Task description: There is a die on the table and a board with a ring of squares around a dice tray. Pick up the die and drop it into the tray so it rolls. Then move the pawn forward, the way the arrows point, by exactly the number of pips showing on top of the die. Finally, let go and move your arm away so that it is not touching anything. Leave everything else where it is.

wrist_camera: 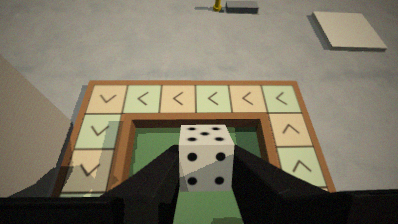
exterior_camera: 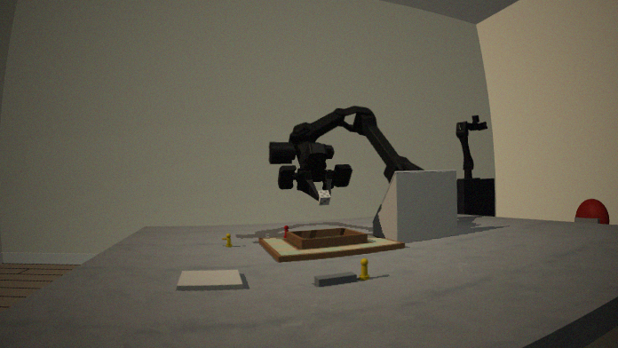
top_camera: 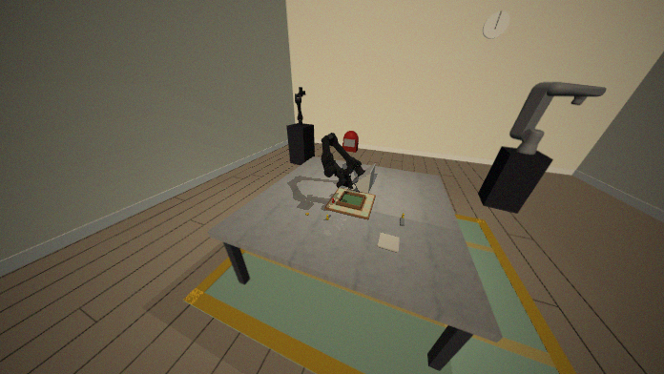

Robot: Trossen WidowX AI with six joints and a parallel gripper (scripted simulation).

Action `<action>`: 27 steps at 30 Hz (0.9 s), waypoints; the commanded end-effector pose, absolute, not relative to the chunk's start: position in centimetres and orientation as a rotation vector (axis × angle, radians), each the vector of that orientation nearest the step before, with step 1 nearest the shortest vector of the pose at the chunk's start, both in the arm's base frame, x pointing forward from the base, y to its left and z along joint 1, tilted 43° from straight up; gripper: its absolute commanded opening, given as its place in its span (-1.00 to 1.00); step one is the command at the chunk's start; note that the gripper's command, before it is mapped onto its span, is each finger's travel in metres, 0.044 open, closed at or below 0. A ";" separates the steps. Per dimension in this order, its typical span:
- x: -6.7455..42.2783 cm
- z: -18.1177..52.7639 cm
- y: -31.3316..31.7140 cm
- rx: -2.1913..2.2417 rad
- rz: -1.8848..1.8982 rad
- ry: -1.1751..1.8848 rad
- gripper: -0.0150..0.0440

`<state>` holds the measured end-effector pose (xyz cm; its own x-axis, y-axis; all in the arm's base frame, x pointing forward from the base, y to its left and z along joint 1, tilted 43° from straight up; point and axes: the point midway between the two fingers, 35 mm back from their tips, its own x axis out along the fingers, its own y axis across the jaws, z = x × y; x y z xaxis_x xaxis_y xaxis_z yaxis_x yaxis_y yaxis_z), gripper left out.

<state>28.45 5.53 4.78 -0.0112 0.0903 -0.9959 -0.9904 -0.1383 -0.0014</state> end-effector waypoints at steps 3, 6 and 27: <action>28.5 4.8 5.5 -1.240 1.354 1.075 -0.49; 28.5 4.8 5.5 -1.240 1.354 1.075 -0.40; 27.6 3.6 7.1 -1.631 1.047 1.550 1.00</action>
